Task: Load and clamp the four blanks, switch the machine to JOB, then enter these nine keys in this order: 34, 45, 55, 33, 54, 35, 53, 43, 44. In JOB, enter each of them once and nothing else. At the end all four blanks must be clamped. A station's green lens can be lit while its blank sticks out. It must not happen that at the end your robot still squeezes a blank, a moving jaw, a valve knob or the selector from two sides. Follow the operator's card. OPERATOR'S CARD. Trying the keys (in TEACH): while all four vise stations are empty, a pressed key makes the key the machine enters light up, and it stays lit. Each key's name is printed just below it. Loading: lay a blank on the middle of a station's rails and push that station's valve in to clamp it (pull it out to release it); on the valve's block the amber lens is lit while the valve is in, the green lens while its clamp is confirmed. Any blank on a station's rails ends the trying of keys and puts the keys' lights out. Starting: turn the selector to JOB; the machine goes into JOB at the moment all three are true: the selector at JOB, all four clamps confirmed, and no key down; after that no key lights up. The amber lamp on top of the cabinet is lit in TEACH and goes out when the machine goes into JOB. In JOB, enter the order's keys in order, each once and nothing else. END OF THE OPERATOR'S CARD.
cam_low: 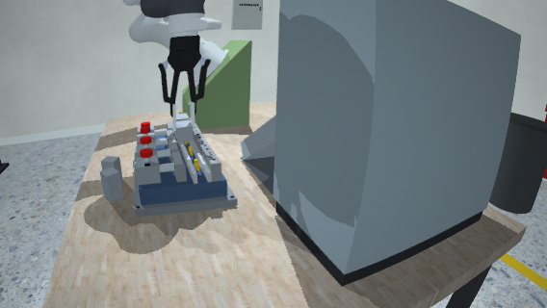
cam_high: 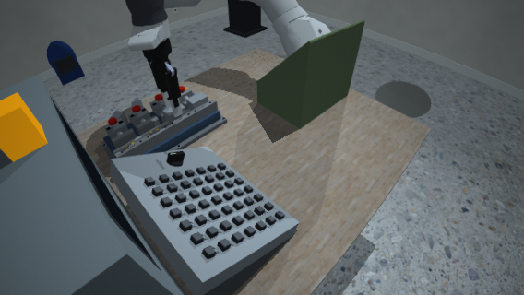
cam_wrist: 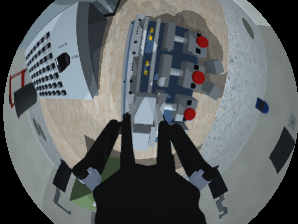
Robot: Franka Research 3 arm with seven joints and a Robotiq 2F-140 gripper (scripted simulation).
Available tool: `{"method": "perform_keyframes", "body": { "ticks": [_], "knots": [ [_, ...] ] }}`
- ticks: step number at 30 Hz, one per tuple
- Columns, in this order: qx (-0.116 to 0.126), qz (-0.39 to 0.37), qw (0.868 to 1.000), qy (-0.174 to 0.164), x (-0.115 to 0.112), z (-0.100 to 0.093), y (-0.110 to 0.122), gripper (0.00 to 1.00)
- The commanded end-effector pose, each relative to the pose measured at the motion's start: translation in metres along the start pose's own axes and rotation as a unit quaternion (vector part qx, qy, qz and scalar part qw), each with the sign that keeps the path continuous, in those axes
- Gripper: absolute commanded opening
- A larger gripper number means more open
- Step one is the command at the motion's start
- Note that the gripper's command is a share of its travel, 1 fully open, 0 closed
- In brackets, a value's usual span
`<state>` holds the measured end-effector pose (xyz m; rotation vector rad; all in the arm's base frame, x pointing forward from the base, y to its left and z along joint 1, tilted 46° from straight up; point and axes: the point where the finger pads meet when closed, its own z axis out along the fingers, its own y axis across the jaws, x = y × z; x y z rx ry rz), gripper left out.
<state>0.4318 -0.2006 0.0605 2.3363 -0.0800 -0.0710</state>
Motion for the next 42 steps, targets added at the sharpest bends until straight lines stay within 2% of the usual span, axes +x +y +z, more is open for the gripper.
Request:
{"method": "perform_keyframes", "body": {
  "ticks": [1, 7, 8, 42],
  "knots": [
    [0.0, 0.001, 1.0, 0.002, 0.0009, -0.0001, -0.0003, 0.0],
    [0.0, 0.001, 1.0, 0.002, 0.0009, -0.0001, -0.0003, 0.0],
    [0.0, 0.001, 1.0, 0.002, 0.0009, -0.0001, -0.0003, 0.4],
    [0.0, 0.001, 1.0, 0.002, 0.0009, -0.0001, -0.0003, 0.4]
  ]
}}
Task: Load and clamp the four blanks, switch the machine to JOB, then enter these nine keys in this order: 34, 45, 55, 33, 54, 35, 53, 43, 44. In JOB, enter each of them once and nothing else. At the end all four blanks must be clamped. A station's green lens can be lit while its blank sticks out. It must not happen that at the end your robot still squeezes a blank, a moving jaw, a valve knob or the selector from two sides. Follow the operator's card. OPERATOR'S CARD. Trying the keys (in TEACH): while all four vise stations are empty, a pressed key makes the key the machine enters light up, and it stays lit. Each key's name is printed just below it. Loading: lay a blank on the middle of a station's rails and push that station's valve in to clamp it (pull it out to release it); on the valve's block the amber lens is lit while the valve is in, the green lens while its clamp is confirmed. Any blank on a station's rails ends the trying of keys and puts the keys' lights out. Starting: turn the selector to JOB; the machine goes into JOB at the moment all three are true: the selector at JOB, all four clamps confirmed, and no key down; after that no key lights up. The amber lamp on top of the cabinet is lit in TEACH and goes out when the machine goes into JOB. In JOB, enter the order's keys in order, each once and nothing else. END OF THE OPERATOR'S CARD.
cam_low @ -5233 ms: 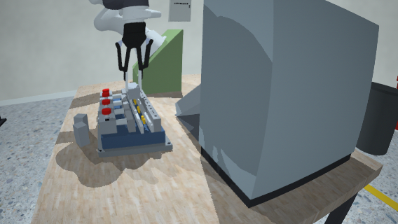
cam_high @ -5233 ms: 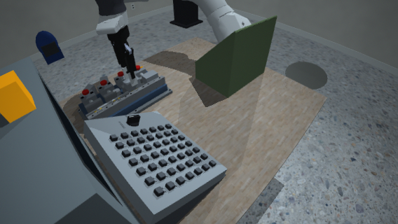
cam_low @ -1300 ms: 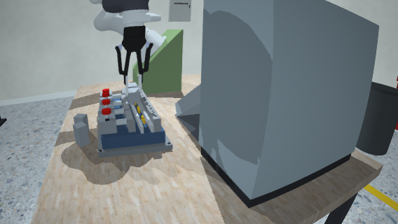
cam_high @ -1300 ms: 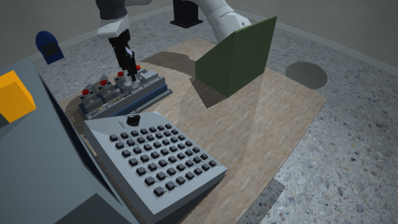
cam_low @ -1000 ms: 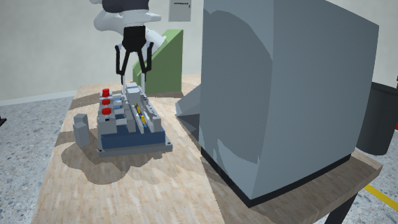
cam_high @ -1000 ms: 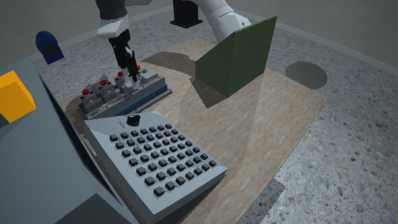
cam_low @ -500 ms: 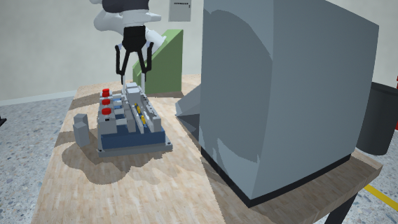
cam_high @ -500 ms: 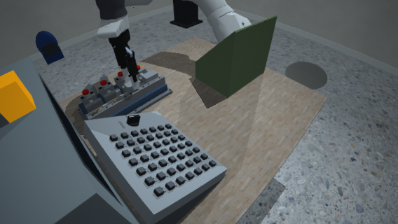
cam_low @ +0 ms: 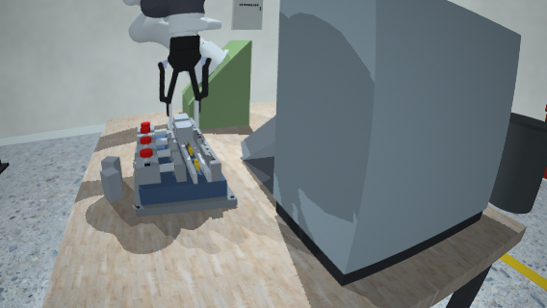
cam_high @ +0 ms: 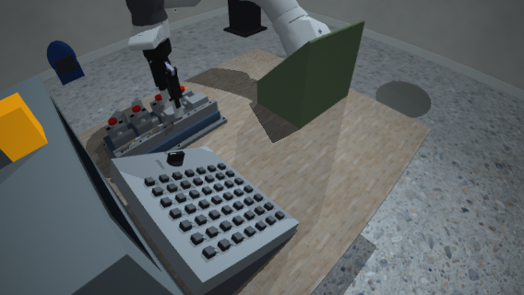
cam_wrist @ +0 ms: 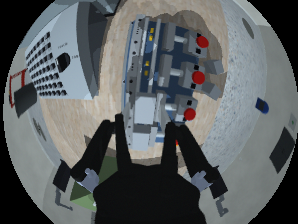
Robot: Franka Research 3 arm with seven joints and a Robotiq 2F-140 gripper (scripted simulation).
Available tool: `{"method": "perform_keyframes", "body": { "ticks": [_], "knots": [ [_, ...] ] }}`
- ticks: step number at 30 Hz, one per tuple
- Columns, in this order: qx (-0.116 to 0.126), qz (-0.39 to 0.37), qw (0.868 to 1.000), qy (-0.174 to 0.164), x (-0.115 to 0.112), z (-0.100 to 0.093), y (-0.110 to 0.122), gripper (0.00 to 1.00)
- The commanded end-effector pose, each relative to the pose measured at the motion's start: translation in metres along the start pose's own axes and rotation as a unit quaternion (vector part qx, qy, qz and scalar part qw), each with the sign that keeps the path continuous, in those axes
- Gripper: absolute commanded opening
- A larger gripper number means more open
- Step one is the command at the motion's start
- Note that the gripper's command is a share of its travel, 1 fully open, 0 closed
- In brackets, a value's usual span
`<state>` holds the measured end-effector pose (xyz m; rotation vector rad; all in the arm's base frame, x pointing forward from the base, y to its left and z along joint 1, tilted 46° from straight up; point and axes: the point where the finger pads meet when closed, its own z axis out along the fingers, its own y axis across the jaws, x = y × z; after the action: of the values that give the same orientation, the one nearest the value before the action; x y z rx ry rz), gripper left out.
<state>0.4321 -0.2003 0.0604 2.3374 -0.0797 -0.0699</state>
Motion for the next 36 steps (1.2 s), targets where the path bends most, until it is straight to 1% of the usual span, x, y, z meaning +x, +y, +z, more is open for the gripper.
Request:
{"method": "perform_keyframes", "body": {
  "ticks": [1, 8, 14, 18, 23, 25, 31, 36],
  "knots": [
    [0.0, 0.001, 1.0, 0.002, 0.001, 0.0, 0.0, 0.4],
    [0.0, 0.001, 1.0, 0.002, 0.001, -0.003, 0.0, 0.4],
    [0.0, 0.001, 1.0, 0.002, 0.001, -0.016, 0.0, 0.4],
    [0.0, 0.001, 1.0, 0.002, 0.001, -0.03, 0.0, 0.4],
    [0.0, 0.001, 1.0, 0.002, 0.0, -0.055, 0.0, 0.4],
    [0.0, 0.001, 1.0, 0.002, 0.0, -0.055, 0.0, 0.4],
    [0.0, 0.001, 1.0, 0.002, 0.0, -0.088, 0.0, 0.4],
    [0.0, 0.001, 1.0, 0.002, 0.0, -0.111, 0.0, 0.4]
  ]
}}
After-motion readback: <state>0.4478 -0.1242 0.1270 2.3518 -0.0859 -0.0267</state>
